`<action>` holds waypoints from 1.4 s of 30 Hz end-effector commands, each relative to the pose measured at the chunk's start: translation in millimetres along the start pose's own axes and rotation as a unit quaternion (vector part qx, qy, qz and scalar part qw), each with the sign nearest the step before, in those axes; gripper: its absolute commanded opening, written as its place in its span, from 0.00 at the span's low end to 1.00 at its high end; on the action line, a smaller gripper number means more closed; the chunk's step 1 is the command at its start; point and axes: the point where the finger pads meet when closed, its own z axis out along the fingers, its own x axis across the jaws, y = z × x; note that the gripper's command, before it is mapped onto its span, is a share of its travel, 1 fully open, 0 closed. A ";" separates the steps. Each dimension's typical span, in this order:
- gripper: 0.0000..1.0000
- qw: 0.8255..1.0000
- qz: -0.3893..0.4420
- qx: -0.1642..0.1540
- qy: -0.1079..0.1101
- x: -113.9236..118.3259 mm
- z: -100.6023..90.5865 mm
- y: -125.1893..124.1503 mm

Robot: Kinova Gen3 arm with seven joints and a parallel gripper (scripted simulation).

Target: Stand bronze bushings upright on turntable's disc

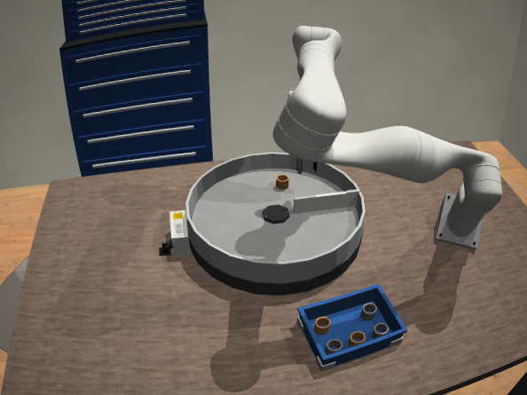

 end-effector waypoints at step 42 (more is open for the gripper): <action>0.76 1.000 0.004 -0.004 0.003 -40.3 -1.1 243.8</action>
